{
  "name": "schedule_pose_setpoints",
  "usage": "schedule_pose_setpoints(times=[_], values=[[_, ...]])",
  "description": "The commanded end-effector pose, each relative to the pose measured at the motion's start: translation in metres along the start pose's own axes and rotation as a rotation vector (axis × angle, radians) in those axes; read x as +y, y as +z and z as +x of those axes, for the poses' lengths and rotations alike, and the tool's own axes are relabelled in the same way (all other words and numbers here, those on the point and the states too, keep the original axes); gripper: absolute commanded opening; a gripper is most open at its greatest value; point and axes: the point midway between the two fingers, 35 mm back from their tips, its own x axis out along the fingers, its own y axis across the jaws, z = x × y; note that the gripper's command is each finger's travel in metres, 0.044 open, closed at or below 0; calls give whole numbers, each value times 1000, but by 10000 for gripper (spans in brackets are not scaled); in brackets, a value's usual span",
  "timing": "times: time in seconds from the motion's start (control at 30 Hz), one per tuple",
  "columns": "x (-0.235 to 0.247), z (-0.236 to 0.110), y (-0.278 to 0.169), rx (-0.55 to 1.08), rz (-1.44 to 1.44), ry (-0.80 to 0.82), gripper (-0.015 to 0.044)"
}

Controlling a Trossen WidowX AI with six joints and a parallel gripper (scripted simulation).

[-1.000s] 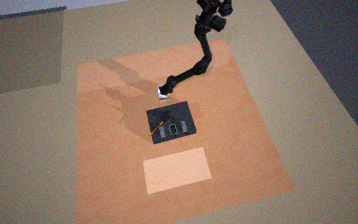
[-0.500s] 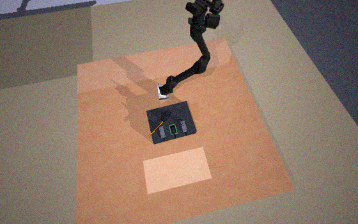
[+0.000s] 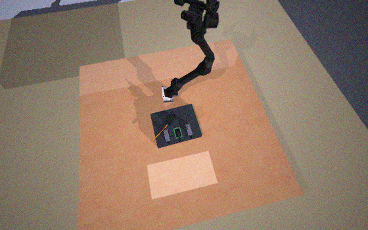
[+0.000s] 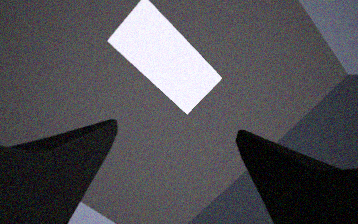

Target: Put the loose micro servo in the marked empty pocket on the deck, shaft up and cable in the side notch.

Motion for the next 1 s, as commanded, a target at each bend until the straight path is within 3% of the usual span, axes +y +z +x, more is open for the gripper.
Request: schedule_pose_setpoints(times=[0.0, 0.5, 0.97], values=[[13, 2, 17, -47, 63, 38, 440], [69, -9, 113, -279, 415, 287, 440], [106, -44, 212, -478, 725, 585, 440]])
